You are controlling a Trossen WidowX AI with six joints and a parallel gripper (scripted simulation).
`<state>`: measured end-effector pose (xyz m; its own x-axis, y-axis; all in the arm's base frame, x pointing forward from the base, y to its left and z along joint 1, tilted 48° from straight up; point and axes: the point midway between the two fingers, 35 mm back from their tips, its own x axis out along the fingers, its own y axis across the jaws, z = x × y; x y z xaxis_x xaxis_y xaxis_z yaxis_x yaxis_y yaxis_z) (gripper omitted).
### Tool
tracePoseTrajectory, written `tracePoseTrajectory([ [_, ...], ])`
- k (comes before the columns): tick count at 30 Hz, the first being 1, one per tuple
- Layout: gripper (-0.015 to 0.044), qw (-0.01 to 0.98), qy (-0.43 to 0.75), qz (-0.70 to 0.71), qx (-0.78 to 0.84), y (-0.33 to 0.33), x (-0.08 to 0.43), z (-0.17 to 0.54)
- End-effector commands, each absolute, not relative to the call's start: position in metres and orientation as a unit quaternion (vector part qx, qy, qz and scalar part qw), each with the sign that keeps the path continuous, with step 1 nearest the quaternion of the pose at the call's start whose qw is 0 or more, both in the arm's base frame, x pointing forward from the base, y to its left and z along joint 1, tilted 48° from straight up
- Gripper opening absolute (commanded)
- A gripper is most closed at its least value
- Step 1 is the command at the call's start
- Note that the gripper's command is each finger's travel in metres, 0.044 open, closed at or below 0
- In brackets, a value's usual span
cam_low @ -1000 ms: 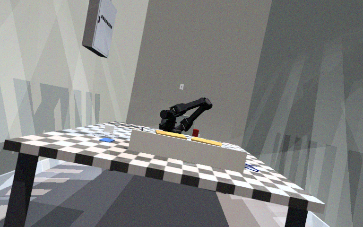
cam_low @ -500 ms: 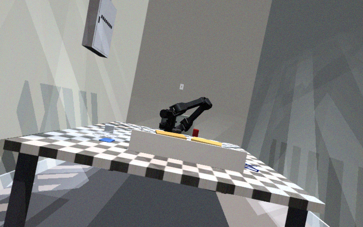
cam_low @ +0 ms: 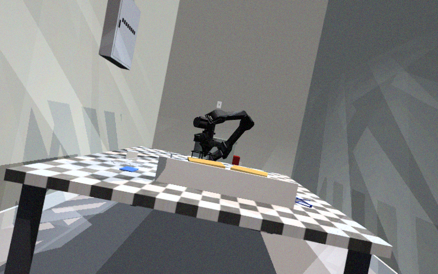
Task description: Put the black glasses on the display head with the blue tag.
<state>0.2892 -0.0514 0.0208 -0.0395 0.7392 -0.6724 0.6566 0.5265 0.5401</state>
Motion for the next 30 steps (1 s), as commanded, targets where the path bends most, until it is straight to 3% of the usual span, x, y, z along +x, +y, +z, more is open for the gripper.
tracePoseTrajectory([
  [1,0.0000,0.498,0.719,0.043,0.483,-0.064,0.290,0.032],
  [30,0.0000,0.503,0.718,0.036,0.480,-0.162,0.284,-0.060],
])
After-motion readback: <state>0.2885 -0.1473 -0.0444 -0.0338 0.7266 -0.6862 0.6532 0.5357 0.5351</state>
